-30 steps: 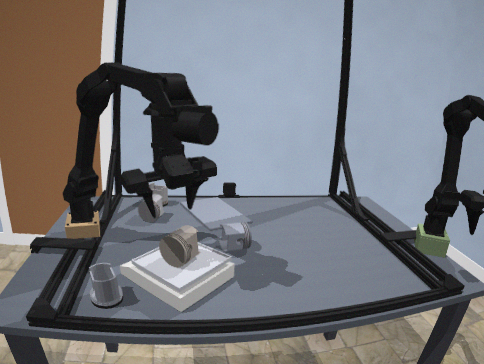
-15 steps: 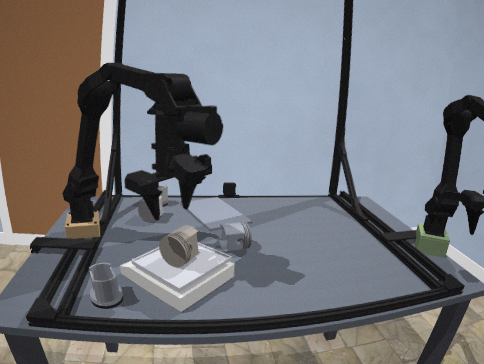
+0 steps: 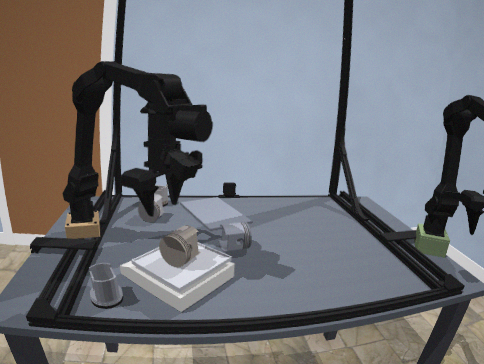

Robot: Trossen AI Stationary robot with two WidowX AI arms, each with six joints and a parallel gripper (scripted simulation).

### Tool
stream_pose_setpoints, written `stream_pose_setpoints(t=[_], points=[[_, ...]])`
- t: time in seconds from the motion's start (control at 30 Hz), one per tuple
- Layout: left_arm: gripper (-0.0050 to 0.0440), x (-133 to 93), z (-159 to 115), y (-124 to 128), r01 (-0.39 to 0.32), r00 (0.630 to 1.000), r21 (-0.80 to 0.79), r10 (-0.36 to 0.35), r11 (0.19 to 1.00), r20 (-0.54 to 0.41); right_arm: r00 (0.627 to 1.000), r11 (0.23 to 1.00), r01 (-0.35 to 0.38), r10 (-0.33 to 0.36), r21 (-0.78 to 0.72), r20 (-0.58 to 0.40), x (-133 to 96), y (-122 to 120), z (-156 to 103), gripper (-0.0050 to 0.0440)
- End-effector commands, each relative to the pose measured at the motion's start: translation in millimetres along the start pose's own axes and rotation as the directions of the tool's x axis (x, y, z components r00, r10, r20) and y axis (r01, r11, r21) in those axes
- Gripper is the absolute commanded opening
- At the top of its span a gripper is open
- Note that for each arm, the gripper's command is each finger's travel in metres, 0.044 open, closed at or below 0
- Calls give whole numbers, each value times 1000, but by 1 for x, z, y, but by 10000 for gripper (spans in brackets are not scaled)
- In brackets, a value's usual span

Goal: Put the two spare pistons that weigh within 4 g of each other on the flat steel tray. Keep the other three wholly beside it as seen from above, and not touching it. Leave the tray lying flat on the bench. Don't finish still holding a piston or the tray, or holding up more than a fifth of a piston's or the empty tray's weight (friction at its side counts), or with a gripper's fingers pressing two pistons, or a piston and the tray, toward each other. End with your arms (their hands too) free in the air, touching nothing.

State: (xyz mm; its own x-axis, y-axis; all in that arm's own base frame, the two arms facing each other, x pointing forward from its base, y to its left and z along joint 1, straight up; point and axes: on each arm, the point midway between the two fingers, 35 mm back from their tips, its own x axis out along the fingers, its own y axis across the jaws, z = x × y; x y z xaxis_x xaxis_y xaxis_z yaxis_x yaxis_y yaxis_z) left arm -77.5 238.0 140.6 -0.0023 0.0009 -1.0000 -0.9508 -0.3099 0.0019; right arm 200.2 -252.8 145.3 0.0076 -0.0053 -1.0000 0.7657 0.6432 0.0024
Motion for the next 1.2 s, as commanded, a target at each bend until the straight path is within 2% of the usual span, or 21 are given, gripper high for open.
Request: stream_pose_setpoints(t=[0.0, 0.13, 0.37, 0.43, 0.7, 1.17], points=[[440, 0, 0, 0, 2, 1000, 1, -2, 1000, -2, 1000, 1000, 2, -2, -8, -3, 0, 5, -18, 378], [440, 0, 0, 0, 2, 1000, 1, -2, 1000, -2, 1000, 1000, 2, -2, -6, -4, 1, 8, -32, 378], [440, 0, 0, 0, 2, 1000, 1, -2, 1000, -2, 985, 998, 9, -19, 61, 169, 22, 13, -59, 378], [440, 0, 0, 0, 2, 1000, 1, -2, 1000, -2, 985, 998, 9, -19, 61, 169, 22, 13, -59, 378], [440, 0, 0, 0, 2, 1000, 1, -2, 1000, -2, 934, 991, 3, -52, 137, 355, 44, 18, -87, 378], [440, 0, 0, 0, 2, 1000, 1, -2, 1000, -2, 933, 989, 3, -57, 150, 356, 48, 18, -90, 378]])
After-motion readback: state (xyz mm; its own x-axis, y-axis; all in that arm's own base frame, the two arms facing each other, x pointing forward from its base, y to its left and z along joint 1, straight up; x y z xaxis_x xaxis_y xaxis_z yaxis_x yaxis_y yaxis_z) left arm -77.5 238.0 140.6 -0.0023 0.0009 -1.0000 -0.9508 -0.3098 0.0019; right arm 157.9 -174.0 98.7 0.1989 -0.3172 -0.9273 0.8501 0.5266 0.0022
